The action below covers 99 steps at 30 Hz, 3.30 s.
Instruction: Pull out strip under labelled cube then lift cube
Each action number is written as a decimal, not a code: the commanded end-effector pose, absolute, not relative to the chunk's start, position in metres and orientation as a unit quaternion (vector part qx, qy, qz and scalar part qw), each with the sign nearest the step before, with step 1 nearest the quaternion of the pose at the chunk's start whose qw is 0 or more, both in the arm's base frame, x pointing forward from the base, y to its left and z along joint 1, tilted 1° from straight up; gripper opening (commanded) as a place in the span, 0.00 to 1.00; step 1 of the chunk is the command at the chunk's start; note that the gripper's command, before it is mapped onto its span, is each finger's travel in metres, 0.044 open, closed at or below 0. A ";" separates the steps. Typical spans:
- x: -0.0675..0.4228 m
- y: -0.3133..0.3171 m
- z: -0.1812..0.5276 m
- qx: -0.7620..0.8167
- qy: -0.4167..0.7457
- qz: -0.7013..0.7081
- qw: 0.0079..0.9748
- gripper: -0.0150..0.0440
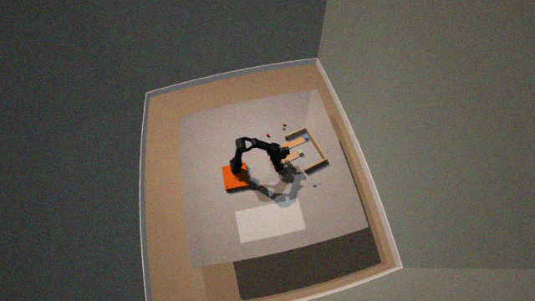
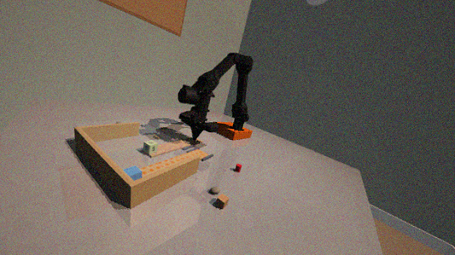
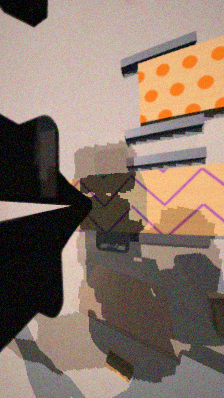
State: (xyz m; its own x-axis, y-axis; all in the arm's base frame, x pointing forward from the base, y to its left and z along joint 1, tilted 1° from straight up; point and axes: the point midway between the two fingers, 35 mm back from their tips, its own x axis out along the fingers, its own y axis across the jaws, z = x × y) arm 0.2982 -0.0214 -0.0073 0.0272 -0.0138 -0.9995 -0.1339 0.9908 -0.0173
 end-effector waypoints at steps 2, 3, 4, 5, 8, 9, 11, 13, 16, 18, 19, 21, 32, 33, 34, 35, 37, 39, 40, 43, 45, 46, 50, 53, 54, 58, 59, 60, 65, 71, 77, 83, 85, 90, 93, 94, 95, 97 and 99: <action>0.285 -0.024 -0.011 -0.053 0.704 0.043 0.707 0.25; 0.283 -0.024 -0.011 -0.053 0.704 0.043 0.707 0.25; 0.281 -0.024 -0.011 -0.053 0.704 0.043 0.707 0.25; 0.280 -0.024 -0.011 -0.053 0.704 0.043 0.707 0.25; 0.275 -0.025 -0.012 -0.053 0.704 0.043 0.706 0.25; 0.274 -0.025 -0.012 -0.053 0.704 0.043 0.706 0.25; 0.270 -0.026 -0.012 -0.053 0.705 0.043 0.706 0.25; 0.267 -0.027 -0.012 -0.053 0.705 0.043 0.706 0.25; 0.263 -0.027 -0.012 -0.053 0.705 0.043 0.706 0.25; 0.260 -0.028 -0.012 -0.053 0.705 0.043 0.706 0.25; 0.258 -0.028 -0.012 -0.053 0.705 0.043 0.706 0.25; 0.255 -0.029 -0.012 -0.053 0.705 0.043 0.706 0.25; 0.239 -0.031 -0.012 -0.053 0.705 0.043 0.705 0.25; 0.237 -0.032 -0.012 -0.053 0.705 0.043 0.705 0.25; 0.236 -0.032 -0.012 -0.053 0.706 0.043 0.705 0.25; 0.234 -0.032 -0.012 -0.053 0.706 0.043 0.705 0.25; 0.231 -0.033 -0.012 -0.053 0.706 0.043 0.705 0.25; 0.228 -0.033 -0.012 -0.053 0.706 0.042 0.705 0.25; 0.227 -0.034 -0.012 -0.053 0.706 0.042 0.705 0.25; 0.222 -0.034 -0.012 -0.053 0.706 0.042 0.705 0.25; 0.219 -0.035 -0.012 -0.053 0.706 0.042 0.705 0.25; 0.218 -0.035 -0.012 -0.053 0.706 0.042 0.705 0.25; 0.212 -0.036 -0.012 -0.053 0.706 0.042 0.705 0.25; 0.208 -0.037 -0.012 -0.054 0.706 0.042 0.705 0.25; 0.206 -0.037 -0.012 -0.054 0.706 0.042 0.705 0.25; 0.202 -0.038 -0.012 -0.054 0.706 0.042 0.705 0.25; 0.202 -0.038 -0.012 -0.054 0.706 0.042 0.705 0.25; 0.202 -0.038 -0.012 -0.054 0.706 0.042 0.705 0.25; 0.202 -0.038 -0.012 -0.054 0.706 0.042 0.705 0.25; 0.202 -0.038 -0.012 -0.054 0.706 0.042 0.705 0.25; 0.202 -0.038 -0.012 -0.054 0.706 0.042 0.705 0.25; 0.202 -0.038 -0.012 -0.054 0.706 0.042 0.705 0.25; 0.202 -0.038 -0.012 -0.054 0.706 0.042 0.705 0.25; 0.202 -0.038 -0.012 -0.054 0.706 0.042 0.705 0.25; 0.210 -0.038 -0.007 -0.053 0.699 0.041 0.712 0.25; 0.210 -0.038 0.000 -0.053 0.700 0.041 0.711 0.25; 0.211 -0.038 0.012 -0.053 0.702 0.042 0.709 0.25; 0.210 -0.037 0.031 -0.054 0.706 0.042 0.705 0.25; 0.210 -0.037 0.034 -0.054 0.706 0.042 0.705 0.25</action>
